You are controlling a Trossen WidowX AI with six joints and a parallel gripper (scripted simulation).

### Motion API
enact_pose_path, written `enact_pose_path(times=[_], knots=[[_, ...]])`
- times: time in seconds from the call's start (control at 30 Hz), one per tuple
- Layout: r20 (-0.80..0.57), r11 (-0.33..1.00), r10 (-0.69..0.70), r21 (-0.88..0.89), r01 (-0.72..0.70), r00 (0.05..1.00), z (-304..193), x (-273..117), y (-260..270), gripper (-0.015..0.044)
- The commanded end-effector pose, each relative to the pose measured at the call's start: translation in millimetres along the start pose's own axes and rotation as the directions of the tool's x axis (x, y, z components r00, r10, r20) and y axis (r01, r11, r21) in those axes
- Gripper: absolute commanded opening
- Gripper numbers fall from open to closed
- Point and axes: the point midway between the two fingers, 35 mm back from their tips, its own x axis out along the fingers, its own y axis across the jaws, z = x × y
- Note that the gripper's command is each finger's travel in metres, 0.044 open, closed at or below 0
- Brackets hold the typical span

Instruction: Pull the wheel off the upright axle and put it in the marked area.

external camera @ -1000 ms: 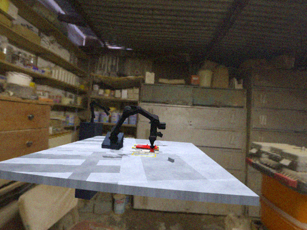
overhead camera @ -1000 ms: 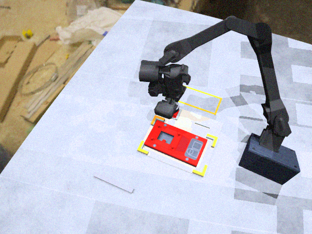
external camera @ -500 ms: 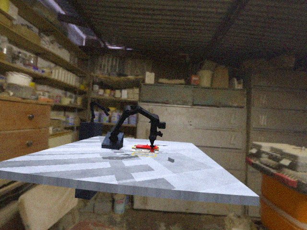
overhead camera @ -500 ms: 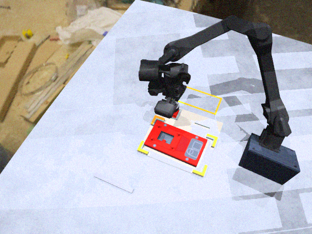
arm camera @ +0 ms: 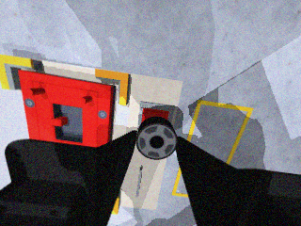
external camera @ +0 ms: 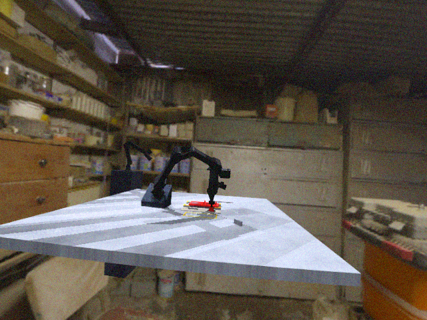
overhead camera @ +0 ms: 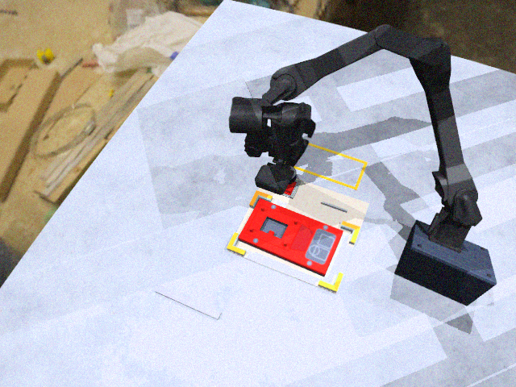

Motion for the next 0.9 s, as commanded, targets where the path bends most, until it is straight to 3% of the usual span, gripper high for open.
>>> enact_pose_path(times=[0.0,0.87], knots=[[0.005,1.0,0.006,0.005,-0.006,1.0,1.3,-3.7,0.7,0.0],[0.005,1.0,0.005,0.003,-0.005,1.0,1.0,-12.3,0.7,0.0]])
